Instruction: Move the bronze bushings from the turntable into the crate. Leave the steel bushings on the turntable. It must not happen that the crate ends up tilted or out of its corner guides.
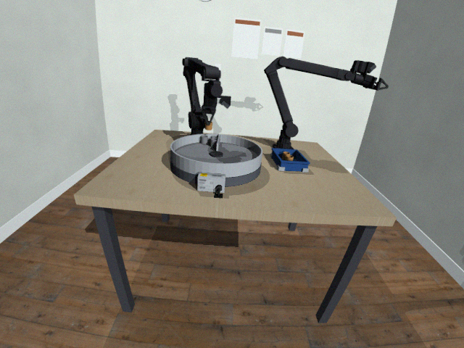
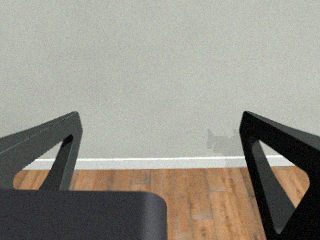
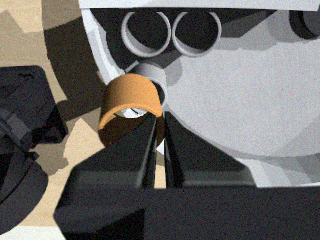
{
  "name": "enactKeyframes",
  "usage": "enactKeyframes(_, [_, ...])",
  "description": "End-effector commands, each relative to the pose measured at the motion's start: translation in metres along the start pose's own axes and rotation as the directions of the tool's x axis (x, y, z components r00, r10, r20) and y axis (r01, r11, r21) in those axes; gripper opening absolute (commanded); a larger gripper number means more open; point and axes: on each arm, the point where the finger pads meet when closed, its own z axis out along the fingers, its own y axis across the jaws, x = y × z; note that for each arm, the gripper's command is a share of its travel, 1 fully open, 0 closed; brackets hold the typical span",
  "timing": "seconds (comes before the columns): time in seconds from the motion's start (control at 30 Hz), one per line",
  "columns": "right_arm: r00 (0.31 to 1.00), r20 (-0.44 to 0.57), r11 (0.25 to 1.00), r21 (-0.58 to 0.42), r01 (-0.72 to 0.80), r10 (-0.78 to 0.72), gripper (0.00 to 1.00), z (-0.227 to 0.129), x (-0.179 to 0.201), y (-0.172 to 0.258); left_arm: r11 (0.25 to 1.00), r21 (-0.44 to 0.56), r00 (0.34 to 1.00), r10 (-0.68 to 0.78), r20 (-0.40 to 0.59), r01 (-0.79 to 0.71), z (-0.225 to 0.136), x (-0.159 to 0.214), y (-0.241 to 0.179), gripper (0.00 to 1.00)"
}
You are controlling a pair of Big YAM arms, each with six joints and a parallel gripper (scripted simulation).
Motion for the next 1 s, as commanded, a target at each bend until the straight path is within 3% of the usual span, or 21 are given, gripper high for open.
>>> enactKeyframes(0.0, [1.0, 0.023, 0.999, 0.039, 0.001, -0.002, 0.0, -0.026, -0.007, -0.013, 1.0, -0.007, 0.996, -0.013, 0.087, 0.013, 0.004, -0.048, 0.004, 1.0])
enactKeyframes(0.03, [1.0, 0.023, 0.999, 0.039, 0.001, -0.002, 0.0, -0.026, -0.007, -0.013, 1.0, -0.007, 0.996, -0.013, 0.087, 0.013, 0.004, -0.048, 0.004, 1.0])
enactKeyframes(0.07, [1.0, -0.001, 1.0, -0.014, 0.002, -0.002, 0.0, -0.004, 0.0, 0.002, 1.0, -0.007, 0.996, -0.013, 0.087, 0.013, 0.004, -0.048, 0.004, 1.0])
enactKeyframes(0.97, [1.0, 0.008, 1.0, 0.006, 0.002, -0.002, 0.0, -0.012, -0.002, -0.003, 1.0, -0.007, 0.996, -0.013, 0.087, 0.013, 0.004, -0.048, 0.004, 1.0])
